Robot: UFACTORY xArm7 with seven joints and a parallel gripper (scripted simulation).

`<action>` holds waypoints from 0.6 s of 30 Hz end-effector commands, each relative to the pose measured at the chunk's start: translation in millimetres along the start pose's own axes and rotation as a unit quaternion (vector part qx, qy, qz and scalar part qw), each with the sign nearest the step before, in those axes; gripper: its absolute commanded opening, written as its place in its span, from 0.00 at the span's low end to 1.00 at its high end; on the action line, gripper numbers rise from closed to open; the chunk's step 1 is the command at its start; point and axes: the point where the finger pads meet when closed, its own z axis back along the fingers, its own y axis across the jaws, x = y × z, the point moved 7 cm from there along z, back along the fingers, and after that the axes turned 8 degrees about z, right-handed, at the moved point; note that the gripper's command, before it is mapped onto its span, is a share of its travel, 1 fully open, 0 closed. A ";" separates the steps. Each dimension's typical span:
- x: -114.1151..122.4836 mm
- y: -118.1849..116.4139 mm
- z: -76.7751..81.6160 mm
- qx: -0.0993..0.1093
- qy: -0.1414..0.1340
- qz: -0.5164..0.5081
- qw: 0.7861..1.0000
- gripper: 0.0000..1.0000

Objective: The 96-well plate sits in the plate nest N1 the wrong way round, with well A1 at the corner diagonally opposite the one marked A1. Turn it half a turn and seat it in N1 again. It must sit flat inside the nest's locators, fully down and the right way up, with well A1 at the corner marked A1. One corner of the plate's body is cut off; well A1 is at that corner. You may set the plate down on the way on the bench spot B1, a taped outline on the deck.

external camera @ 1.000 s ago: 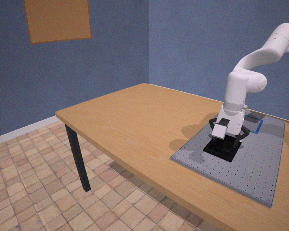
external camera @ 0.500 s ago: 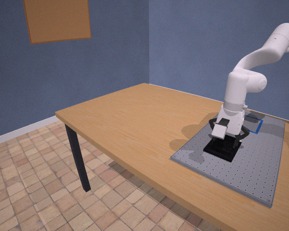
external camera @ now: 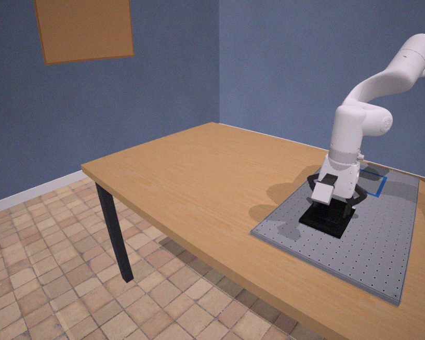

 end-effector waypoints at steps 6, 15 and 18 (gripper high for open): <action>-1.0 1.3 7.5 0.003 0.001 0.000 1.000 0.00; -1.0 1.3 12.1 0.003 0.001 0.000 1.000 0.00; -1.0 1.3 14.2 0.003 0.001 0.000 1.000 0.00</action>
